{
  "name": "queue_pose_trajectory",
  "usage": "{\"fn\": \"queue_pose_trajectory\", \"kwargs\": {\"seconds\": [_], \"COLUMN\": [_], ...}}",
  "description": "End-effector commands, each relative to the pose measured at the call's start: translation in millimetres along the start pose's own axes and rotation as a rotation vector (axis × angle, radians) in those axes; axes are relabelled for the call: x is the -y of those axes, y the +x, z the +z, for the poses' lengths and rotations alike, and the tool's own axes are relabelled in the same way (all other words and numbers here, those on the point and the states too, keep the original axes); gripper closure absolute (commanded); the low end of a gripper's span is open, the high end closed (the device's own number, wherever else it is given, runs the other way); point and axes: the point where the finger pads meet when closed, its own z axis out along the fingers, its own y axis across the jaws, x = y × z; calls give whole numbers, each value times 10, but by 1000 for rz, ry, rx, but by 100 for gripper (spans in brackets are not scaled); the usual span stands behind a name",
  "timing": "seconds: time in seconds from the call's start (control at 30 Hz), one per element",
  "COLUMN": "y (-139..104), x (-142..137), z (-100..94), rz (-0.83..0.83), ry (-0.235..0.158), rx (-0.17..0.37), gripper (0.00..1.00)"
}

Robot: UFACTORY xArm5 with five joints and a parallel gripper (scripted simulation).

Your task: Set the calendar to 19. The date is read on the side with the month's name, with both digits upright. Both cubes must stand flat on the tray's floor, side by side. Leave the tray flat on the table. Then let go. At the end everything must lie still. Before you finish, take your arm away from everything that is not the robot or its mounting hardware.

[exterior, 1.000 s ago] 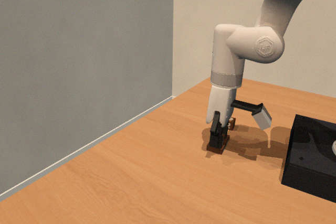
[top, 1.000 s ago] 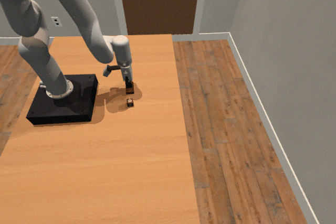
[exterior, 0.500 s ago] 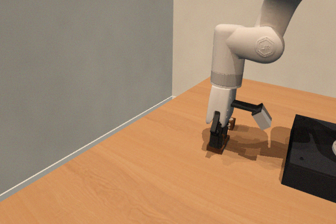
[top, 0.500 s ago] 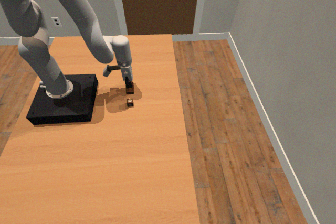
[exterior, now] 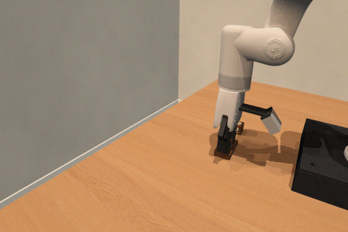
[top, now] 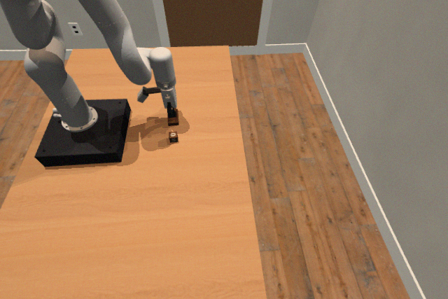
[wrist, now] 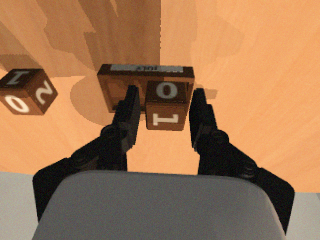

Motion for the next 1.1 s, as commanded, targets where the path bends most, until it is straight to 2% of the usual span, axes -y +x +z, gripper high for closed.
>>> {"fn": "queue_pose_trajectory", "kwargs": {"seconds": [0.0, 0.03, 0.07, 1.07], "y": [-11, -11, -11, -11], "x": [-1, -1, -1, -1], "z": [-7, -7, -7, -7], "rz": [0, 0, 0, 0], "ry": [0, 0, 0, 0], "rx": [3, 3, 3, 3], "gripper": [51, 51, 71, 71]}}
